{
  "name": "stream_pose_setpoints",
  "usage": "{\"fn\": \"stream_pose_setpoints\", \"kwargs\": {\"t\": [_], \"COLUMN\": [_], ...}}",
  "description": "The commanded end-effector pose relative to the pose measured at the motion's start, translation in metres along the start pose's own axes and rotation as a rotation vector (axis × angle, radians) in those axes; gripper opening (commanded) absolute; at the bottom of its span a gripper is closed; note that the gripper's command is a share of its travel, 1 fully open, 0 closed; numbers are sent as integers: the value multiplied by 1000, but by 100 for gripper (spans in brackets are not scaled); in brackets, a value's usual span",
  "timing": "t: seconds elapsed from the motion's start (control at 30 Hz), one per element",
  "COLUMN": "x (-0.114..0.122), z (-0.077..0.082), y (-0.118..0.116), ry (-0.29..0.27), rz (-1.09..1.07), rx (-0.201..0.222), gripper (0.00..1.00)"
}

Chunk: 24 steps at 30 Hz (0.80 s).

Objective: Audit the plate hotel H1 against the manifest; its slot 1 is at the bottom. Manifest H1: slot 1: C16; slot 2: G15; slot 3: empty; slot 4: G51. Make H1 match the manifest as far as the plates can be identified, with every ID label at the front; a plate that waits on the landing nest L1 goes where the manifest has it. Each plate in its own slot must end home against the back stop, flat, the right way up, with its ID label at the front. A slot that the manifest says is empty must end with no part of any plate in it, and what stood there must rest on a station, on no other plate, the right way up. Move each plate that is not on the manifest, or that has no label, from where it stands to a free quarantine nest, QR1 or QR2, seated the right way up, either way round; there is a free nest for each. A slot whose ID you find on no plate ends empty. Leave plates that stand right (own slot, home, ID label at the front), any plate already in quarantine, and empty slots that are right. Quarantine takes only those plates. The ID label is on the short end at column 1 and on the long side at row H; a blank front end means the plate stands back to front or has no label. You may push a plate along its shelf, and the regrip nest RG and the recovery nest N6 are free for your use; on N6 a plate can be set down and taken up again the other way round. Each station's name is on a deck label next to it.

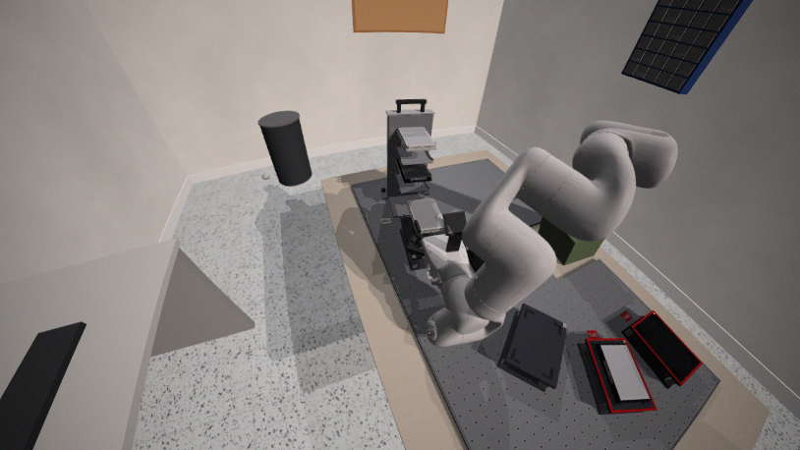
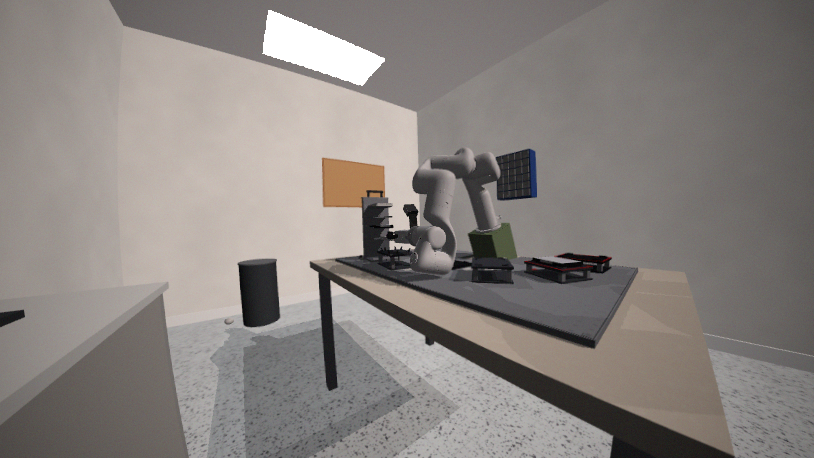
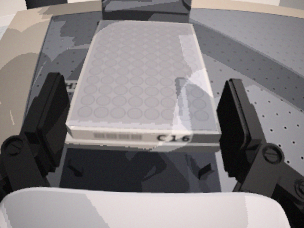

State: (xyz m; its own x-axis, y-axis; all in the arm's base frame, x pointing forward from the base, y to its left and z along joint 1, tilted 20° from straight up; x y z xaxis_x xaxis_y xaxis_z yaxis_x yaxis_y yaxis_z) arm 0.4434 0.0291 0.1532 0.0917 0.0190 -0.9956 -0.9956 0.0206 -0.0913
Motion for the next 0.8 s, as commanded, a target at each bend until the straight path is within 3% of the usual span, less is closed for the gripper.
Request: {"fn": "stream_pose_setpoints", "kwargs": {"t": [0.0, 0.77], "x": [-1, -1], "z": [-4, -32], "y": [0, -1], "ry": [-1, 0], "rz": [-3, -3], "rx": [-1, 0], "gripper": [0, 0]}}
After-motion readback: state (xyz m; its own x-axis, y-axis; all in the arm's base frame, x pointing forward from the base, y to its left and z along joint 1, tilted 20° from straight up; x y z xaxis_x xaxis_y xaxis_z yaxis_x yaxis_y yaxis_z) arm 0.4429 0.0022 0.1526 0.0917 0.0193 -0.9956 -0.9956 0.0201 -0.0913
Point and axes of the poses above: the point where the finger pads meet when closed, its own z axis back along the fingers, its own y axis across the jaws, x = y × z, the point moved 9 cm from there along z, back along the fingers, and after that the axes turned 15 degrees about z, right-handed, at the moved point
